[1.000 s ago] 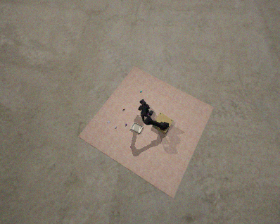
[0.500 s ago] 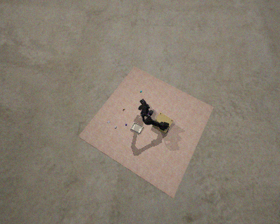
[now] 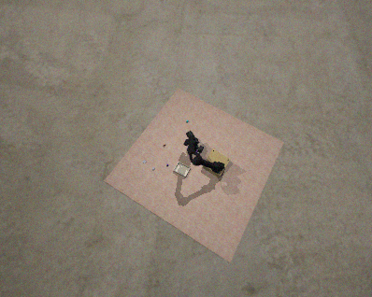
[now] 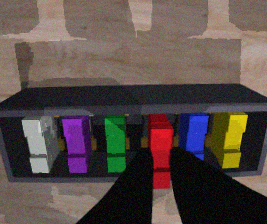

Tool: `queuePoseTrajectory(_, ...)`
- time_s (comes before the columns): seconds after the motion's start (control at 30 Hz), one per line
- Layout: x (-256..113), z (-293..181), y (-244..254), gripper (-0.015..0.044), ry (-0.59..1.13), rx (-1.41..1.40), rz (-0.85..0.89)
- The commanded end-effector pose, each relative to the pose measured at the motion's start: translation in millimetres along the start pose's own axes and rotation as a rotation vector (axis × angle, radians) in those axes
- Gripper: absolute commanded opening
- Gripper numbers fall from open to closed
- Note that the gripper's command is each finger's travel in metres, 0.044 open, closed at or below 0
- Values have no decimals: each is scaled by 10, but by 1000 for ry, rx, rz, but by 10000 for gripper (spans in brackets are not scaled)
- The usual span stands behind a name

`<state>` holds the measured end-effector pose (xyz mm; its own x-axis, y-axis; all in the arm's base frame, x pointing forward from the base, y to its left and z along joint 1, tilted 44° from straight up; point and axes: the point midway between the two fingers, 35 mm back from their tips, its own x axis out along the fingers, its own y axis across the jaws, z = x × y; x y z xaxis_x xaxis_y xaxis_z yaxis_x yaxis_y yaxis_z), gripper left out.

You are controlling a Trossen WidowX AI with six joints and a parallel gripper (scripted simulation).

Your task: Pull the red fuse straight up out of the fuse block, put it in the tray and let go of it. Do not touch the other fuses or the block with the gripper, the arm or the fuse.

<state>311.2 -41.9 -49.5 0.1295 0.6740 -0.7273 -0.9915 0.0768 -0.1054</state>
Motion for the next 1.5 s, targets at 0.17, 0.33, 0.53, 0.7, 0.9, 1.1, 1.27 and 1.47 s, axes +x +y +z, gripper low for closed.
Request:
queuePoseTrajectory(0.17, -55, -6, -1, 0, 4, -4, 0)
queuePoseTrajectory(0.33, -79, -6, -1, 0, 4, -3, 0)
queuePoseTrajectory(0.53, -109, -5, -1, 0, 4, -3, 0)
queuePoseTrajectory(0.7, -134, -5, 0, 0, 3, -3, 0)
queuePoseTrajectory(0.9, -164, -4, 1, 0, 3, -2, 0)
queuePoseTrajectory(1.1, -194, -3, 2, 0, 3, -2, 0)
queuePoseTrajectory(1.27, -217, -2, 3, 0, 2, -2, 0)
queuePoseTrajectory(1.47, -255, -2, 3, 0, 2, -2, 0)
